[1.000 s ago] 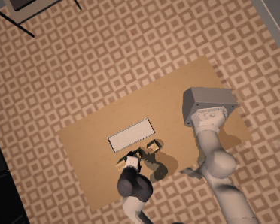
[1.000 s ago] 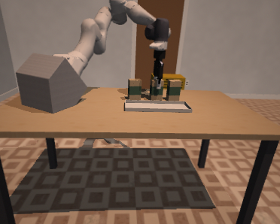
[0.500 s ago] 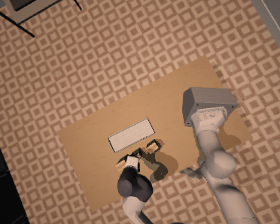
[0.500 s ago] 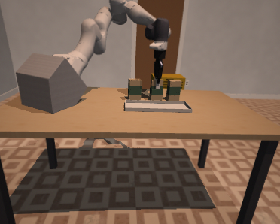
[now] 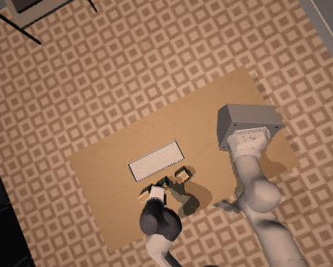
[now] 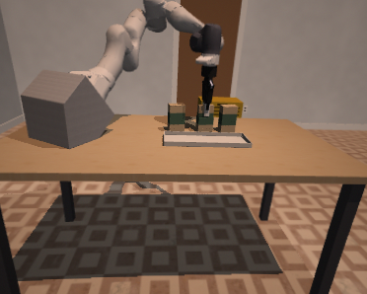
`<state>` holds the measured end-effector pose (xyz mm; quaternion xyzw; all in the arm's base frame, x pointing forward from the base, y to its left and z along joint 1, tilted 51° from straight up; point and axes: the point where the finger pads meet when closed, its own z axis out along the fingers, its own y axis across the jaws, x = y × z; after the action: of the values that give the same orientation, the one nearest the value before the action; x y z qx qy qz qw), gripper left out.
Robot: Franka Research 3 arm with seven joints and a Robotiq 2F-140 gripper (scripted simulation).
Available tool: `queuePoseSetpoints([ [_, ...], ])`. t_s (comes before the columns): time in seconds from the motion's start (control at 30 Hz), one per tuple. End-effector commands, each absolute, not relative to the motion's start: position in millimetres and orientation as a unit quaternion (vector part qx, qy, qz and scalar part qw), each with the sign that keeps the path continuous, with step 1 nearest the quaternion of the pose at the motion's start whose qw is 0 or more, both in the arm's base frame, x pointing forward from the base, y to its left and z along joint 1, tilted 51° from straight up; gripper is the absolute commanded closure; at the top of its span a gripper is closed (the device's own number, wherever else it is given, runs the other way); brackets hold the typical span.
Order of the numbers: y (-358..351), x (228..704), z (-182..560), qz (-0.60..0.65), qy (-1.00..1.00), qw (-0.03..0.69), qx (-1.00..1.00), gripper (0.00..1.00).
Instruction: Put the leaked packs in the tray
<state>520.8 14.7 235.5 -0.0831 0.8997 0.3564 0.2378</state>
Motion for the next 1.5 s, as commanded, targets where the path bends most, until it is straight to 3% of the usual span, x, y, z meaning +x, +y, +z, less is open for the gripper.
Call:
queuePoseSetpoints([
  [0.0, 15.9, 520.9, 233.8, 0.357, 0.900, 0.238, -0.084, 0.75],
  [1.47, -12.5, 505.5, 260.1, 0.357, 0.900, 0.238, -0.084, 0.75],
])
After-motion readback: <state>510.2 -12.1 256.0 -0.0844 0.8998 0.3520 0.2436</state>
